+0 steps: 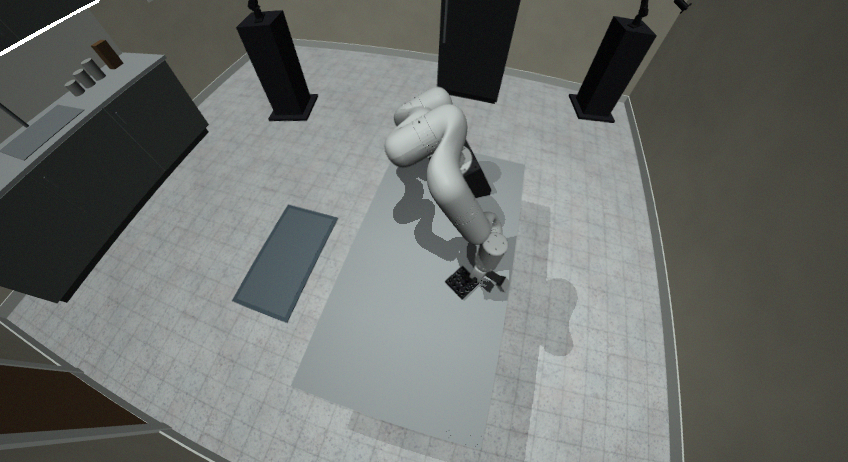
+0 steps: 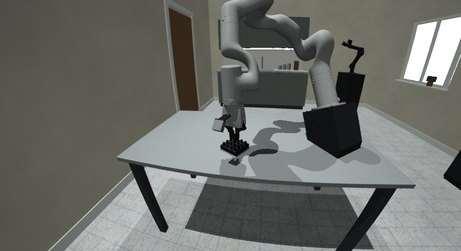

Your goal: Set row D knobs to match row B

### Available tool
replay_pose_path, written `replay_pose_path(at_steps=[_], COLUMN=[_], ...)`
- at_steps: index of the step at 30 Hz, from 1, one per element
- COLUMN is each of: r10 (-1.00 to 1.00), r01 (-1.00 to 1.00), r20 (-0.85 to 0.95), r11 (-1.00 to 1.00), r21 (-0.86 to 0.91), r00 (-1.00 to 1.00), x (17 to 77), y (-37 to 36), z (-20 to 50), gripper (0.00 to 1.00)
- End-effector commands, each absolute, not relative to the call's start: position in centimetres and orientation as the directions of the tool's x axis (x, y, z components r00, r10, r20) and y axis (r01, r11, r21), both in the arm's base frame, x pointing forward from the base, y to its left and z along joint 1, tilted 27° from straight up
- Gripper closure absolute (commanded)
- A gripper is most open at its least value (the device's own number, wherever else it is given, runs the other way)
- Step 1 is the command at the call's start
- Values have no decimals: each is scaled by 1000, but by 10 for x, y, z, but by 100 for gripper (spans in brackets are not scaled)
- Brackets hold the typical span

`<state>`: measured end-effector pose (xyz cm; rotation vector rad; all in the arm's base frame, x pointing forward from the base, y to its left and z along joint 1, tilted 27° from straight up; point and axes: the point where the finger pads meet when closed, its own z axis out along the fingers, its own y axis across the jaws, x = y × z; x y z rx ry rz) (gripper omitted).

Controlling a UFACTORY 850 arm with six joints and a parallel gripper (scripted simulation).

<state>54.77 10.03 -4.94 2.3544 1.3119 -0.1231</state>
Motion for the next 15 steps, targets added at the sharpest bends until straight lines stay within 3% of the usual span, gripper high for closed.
replay_pose_path(at_steps=[1, 15], r10=[721, 690], r01=[737, 701], r20=[-220, -200], r11=[-554, -591], r21=[388, 399], r00=[657, 696], x=[546, 546], y=[103, 104], z=[-48, -48], gripper=[81, 81])
